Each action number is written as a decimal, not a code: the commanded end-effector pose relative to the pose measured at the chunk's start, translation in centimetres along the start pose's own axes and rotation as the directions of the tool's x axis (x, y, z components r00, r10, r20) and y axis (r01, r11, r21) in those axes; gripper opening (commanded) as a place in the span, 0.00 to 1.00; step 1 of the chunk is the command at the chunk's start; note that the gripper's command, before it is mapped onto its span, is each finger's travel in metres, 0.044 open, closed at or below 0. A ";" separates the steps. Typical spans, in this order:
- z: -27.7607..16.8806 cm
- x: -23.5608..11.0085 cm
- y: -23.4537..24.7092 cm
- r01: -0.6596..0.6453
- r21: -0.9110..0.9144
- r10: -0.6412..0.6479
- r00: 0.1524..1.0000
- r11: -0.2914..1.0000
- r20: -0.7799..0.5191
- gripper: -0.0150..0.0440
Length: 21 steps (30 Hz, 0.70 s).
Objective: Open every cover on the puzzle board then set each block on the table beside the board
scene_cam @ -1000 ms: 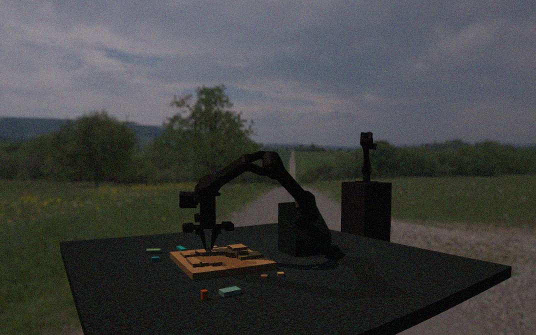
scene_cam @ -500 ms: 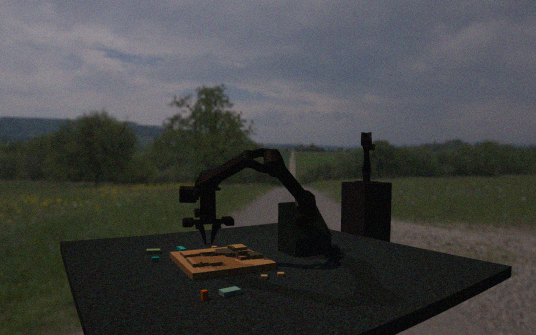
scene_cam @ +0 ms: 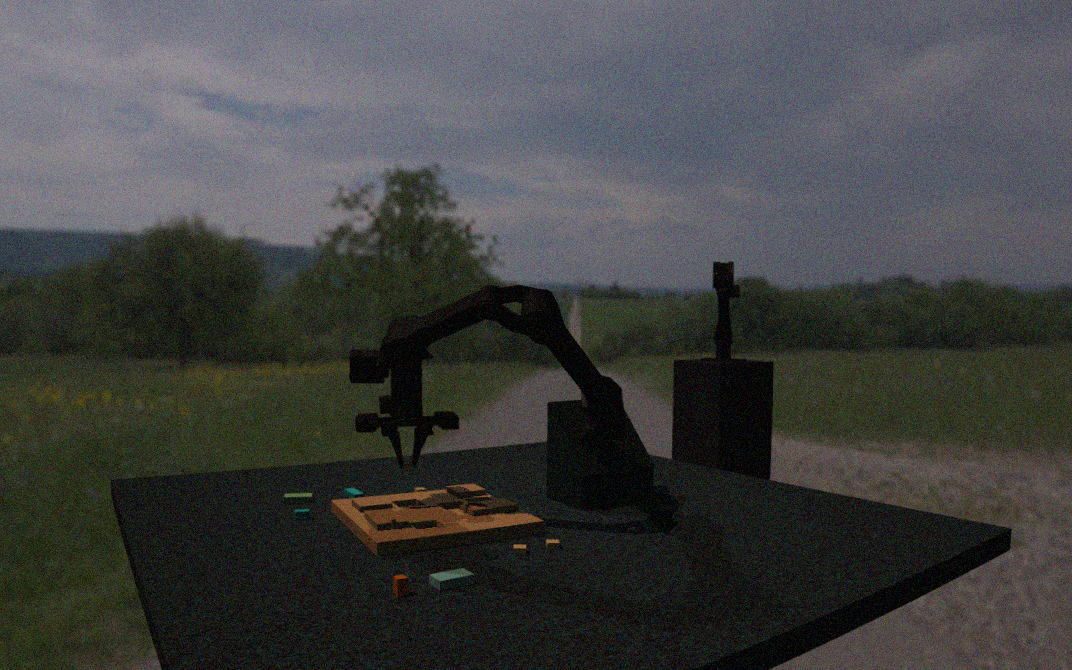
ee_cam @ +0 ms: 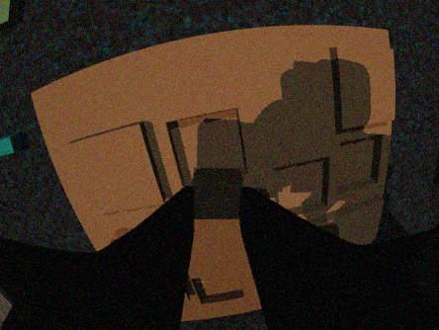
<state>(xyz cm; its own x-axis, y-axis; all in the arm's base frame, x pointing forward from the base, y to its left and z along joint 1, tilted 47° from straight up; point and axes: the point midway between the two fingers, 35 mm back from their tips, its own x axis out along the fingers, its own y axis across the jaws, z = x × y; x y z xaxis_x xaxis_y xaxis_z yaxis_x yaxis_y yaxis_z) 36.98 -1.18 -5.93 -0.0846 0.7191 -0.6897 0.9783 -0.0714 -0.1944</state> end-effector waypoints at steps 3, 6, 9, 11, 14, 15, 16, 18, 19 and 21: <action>0.0 -1.6 0.1 -0.007 -0.006 0.007 1.000 1.000 0.004 0.39; 0.1 -2.0 0.0 -0.007 -0.006 0.007 1.000 1.000 0.004 0.39; 1.0 -2.1 -0.2 -0.009 -0.005 0.009 1.000 1.000 0.008 0.39; 1.7 -2.2 -0.4 -0.010 -0.004 0.010 1.000 1.000 0.010 0.39; 2.9 -2.4 -0.7 -0.012 -0.003 0.012 1.000 1.000 0.014 0.39; 3.3 -2.4 -0.8 -0.013 -0.002 0.013 1.000 1.000 0.016 0.39; 3.6 -2.5 -1.0 -0.013 -0.002 0.014 1.000 1.000 0.017 0.39; 4.4 -2.6 -1.2 -0.014 -0.001 0.014 1.000 1.000 0.019 0.39; 4.8 -2.6 -1.4 -0.015 -0.001 0.015 1.000 1.000 0.020 0.39; 5.5 -2.7 -1.7 -0.016 -0.001 0.016 1.000 1.000 0.022 0.39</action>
<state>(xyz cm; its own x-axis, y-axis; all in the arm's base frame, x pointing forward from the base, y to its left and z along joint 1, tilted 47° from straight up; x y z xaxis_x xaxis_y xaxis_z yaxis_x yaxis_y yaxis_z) 35.02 -6.08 -7.11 -0.0750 0.7056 -0.7047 0.9794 -0.0809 -0.1852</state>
